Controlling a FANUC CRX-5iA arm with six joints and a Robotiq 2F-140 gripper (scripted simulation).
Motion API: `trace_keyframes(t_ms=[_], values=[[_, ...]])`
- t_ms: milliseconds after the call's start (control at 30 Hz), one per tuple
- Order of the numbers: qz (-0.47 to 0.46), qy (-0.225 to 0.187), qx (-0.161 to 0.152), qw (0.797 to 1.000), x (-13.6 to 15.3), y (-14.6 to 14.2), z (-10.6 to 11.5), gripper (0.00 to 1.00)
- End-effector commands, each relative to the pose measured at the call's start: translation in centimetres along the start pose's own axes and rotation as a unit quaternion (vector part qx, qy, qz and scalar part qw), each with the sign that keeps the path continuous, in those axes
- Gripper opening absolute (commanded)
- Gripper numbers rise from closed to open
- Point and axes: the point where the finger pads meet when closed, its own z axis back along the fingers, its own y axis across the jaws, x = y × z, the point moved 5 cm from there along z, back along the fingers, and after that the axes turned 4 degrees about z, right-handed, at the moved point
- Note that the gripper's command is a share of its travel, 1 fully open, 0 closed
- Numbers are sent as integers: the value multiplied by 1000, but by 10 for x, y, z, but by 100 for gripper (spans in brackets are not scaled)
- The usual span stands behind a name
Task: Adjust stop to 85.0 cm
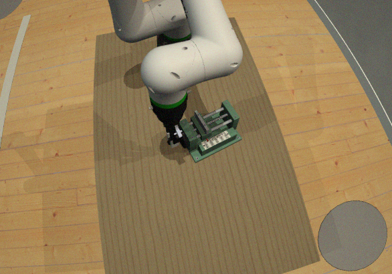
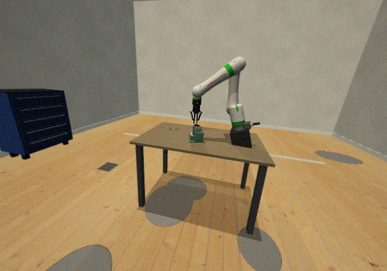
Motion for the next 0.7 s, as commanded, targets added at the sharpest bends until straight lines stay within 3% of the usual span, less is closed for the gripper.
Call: trace_keyframes(t_ms=[0,667], values=[[0,0,0,1000,0,-2,-1,4],[0,0,0,1000,-1,-15,-19,4]])
